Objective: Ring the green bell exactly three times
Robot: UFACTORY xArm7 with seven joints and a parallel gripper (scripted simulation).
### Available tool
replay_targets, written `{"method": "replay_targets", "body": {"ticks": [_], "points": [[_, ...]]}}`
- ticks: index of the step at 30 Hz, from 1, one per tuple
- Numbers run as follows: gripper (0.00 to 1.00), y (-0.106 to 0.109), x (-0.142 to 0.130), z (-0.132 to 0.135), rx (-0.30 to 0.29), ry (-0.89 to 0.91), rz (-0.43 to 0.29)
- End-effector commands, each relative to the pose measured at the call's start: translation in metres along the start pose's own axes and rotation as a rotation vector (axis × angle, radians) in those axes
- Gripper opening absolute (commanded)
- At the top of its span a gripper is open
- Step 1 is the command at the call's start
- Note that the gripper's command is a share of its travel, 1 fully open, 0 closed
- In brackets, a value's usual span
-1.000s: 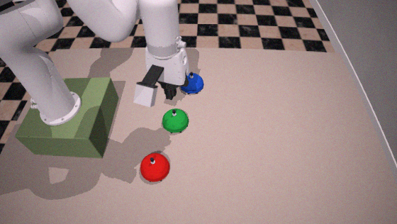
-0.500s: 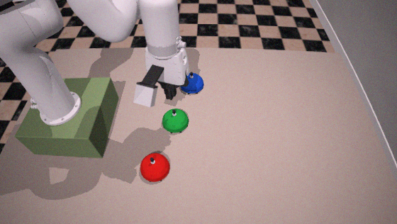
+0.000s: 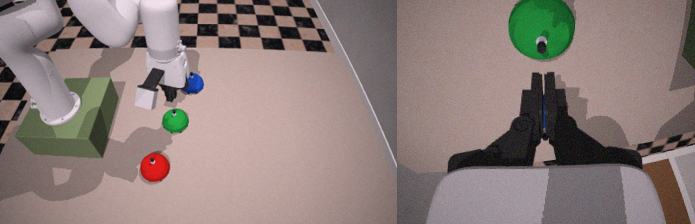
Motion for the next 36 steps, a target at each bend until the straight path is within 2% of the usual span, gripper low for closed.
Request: {"method": "replay_targets", "body": {"ticks": [1,24,36], "points": [[0.00,-0.007,-0.001,-0.001,0.003,0.000,0.000],[0.00,-0.041,-0.001,-0.003,0.003,0.000,0.000],[0.00,-0.049,-0.001,-0.003,0.003,0.000,0.000]]}}
Point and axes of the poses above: the point where the finger pads meet when closed, its own y axis back along the fingers, its own z axis across the jaws, x = y × z, the point moved 6 cm from there along y, back along the fingers, and after that the axes turned 13 degrees about -y, right-handed, at the moved point
